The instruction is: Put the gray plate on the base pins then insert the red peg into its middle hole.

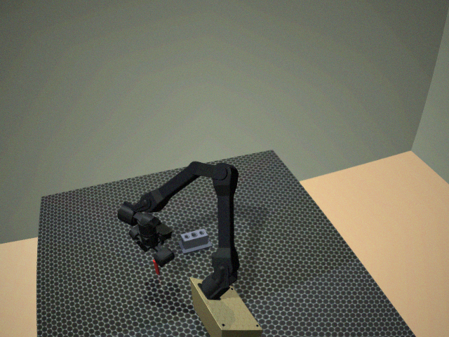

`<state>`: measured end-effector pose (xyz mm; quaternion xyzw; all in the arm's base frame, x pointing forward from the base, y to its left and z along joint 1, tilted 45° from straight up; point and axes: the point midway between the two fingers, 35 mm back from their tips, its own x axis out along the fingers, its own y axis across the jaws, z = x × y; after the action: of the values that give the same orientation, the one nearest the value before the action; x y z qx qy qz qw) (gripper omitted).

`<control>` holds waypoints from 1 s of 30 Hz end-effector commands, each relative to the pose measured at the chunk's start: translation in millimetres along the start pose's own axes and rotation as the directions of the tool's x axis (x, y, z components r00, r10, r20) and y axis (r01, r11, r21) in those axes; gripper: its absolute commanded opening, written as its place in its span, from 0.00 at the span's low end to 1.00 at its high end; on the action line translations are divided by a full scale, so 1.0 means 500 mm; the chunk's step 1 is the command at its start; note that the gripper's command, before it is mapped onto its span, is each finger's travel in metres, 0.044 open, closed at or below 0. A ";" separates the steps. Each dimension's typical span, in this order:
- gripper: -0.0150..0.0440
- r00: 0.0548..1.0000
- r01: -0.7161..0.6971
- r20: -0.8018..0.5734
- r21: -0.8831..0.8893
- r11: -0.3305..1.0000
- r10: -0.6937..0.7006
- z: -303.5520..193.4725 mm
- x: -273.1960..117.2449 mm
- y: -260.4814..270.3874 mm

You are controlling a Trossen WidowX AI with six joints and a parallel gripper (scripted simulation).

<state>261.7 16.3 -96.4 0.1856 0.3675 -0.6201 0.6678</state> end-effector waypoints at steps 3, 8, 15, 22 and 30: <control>1.00 1.000 0.008 0.007 -0.010 1.000 -0.008 0.001 0.024 -0.004; 1.00 1.000 0.008 0.008 -0.010 1.000 -0.008 0.001 0.040 -0.004; 1.00 1.000 0.009 0.009 -0.010 1.000 -0.009 0.001 0.063 -0.005; 1.00 1.000 0.009 0.010 -0.010 1.000 -0.009 0.002 0.086 -0.006; 0.82 1.000 0.010 0.011 -0.010 1.000 -0.010 0.002 0.094 -0.007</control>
<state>257.9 -15.5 -128.0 0.1826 0.3672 -0.6223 0.6667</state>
